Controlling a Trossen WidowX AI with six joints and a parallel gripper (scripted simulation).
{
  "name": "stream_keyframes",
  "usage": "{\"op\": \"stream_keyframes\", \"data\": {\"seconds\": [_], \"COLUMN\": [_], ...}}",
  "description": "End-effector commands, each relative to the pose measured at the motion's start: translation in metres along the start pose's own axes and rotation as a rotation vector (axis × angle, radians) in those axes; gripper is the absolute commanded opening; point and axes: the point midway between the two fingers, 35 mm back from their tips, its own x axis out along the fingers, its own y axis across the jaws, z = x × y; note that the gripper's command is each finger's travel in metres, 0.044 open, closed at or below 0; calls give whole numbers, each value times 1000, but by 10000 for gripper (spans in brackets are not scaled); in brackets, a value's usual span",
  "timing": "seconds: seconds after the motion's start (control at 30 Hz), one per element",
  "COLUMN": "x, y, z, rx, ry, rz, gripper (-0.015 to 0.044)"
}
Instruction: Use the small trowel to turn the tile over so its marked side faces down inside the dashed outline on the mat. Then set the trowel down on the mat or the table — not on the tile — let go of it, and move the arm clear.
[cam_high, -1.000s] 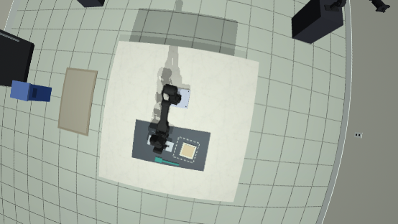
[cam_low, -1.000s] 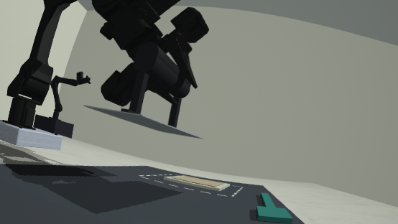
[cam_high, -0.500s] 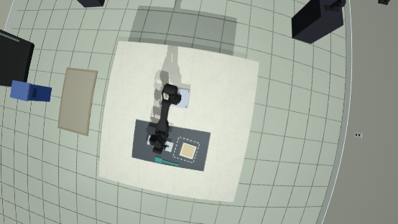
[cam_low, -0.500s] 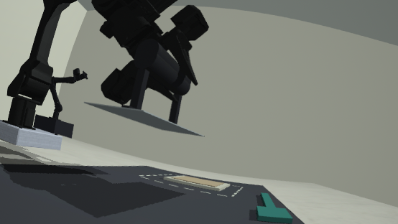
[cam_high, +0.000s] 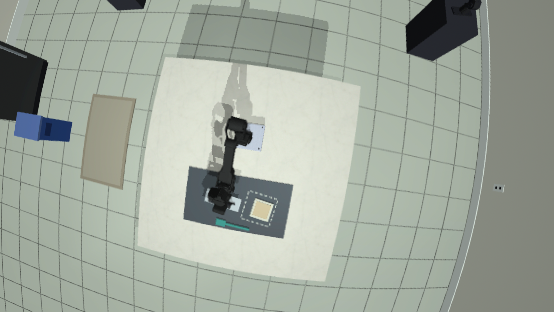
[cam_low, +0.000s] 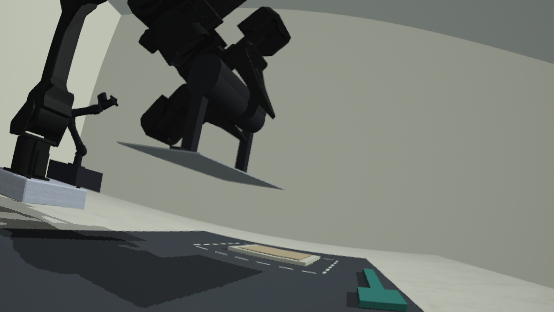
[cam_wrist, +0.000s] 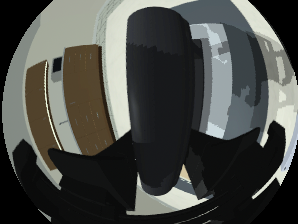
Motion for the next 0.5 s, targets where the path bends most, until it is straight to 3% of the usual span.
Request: {"op": "stream_keyframes", "data": {"seconds": [0.0,0.47], "x": [-2,0], "y": [5,0], "z": [0,0], "rx": [-4,0], "ry": [3,0], "rz": [14,-1], "gripper": [0,0]}}
